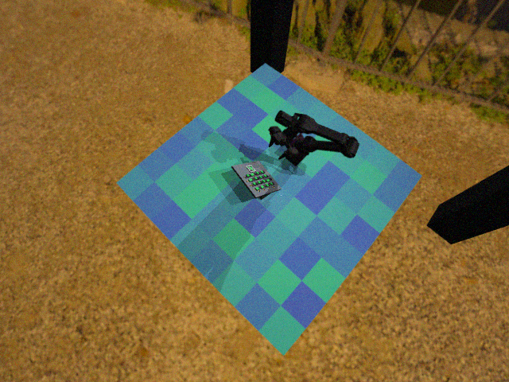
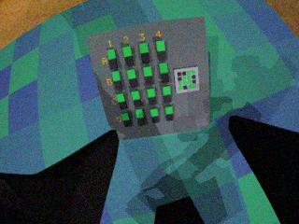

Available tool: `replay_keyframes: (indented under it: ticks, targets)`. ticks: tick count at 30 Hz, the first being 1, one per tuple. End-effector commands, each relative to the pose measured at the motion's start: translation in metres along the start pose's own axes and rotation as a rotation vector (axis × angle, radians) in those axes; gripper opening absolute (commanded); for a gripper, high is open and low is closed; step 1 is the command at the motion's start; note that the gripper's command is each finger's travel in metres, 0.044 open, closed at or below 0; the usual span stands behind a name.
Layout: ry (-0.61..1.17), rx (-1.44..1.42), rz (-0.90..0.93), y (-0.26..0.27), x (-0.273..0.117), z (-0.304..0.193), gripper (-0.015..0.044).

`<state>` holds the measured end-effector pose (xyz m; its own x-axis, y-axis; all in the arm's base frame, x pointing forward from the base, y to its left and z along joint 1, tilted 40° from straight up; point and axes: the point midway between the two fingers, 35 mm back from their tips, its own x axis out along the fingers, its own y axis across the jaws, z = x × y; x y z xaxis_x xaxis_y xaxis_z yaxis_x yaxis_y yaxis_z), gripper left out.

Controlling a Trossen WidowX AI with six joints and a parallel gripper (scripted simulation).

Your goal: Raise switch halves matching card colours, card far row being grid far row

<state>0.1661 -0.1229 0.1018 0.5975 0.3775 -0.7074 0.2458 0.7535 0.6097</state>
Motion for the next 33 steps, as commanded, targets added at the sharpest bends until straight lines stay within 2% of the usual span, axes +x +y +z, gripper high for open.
replay_keyframes:
  ticks: [1,8,13,15,19,23,33]
  targets:
    - [0.002,0.000,-0.001,0.000,0.001,0.001,0.0374]
    - [0.034,-0.009,-0.024,0.013,0.050,0.033,0.0190]
    - [0.003,-0.020,0.027,0.045,0.097,0.063,0.0059]
    - [-0.001,-0.020,0.038,0.051,0.103,0.066,0.0006]
    - [0.001,-0.020,0.038,0.051,0.106,0.066,0.0000]
    - [0.023,-0.021,0.039,0.053,0.138,0.067,0.0000]
    - [0.023,-0.022,0.040,0.054,0.149,0.067,0.0000]
